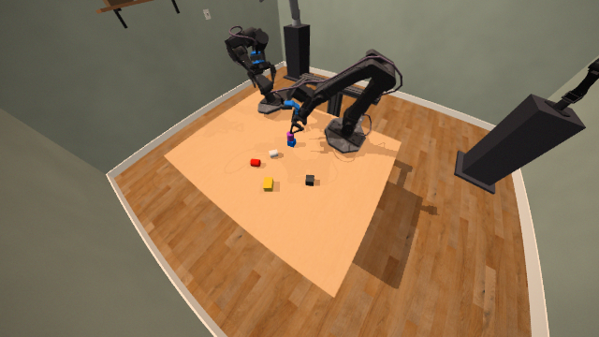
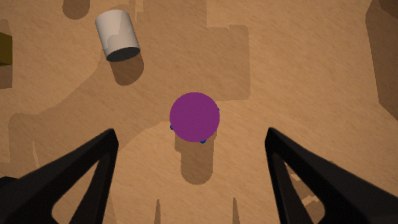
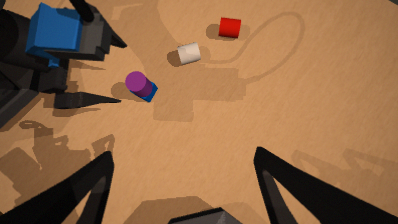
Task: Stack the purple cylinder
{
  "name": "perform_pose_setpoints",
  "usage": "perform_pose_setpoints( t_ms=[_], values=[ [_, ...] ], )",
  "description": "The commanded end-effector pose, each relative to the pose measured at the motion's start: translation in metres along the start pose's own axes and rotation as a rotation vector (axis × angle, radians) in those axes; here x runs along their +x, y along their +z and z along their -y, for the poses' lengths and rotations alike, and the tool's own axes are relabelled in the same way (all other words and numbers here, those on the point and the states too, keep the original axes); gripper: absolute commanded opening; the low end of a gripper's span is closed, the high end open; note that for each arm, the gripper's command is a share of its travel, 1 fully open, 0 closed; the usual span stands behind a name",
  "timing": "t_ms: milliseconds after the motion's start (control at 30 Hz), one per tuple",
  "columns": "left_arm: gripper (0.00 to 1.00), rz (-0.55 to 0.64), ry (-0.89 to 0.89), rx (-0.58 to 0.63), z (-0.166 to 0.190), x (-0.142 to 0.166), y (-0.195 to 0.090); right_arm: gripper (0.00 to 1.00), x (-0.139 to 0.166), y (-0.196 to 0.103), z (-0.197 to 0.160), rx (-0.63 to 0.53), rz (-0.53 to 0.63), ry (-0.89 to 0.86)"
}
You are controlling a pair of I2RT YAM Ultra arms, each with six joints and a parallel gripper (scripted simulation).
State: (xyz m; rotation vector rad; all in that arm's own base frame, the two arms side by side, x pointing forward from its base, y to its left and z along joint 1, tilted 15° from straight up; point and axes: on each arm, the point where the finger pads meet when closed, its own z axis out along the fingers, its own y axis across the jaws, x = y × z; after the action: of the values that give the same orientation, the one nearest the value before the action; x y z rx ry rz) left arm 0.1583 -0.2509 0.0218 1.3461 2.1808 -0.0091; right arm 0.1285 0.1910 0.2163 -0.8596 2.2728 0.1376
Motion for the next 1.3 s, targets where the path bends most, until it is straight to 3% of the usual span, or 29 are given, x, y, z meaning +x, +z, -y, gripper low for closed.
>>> perform_pose_setpoints(
  t_ms=[0,267,667,1267],
  values=[
    [1.00,0.044,-0.051,0.006,-0.003,-0.002,-0.002,1.00,-0.001,-0.031,0.005,0.029,0.053,0.017],
    [1.00,0.048,-0.063,0.003,-0.004,0.001,-0.003,1.00,0.005,-0.055,-0.011,-0.039,0.101,-0.067],
    [1.00,0.039,-0.063,0.002,-0.005,0.005,-0.003,1.00,0.026,-0.103,-0.056,-0.290,0.198,-0.304],
    [1.00,0.041,-0.053,0.000,-0.004,0.002,-0.003,1.00,0.026,-0.104,-0.057,-0.297,0.199,-0.311]
  ],
)
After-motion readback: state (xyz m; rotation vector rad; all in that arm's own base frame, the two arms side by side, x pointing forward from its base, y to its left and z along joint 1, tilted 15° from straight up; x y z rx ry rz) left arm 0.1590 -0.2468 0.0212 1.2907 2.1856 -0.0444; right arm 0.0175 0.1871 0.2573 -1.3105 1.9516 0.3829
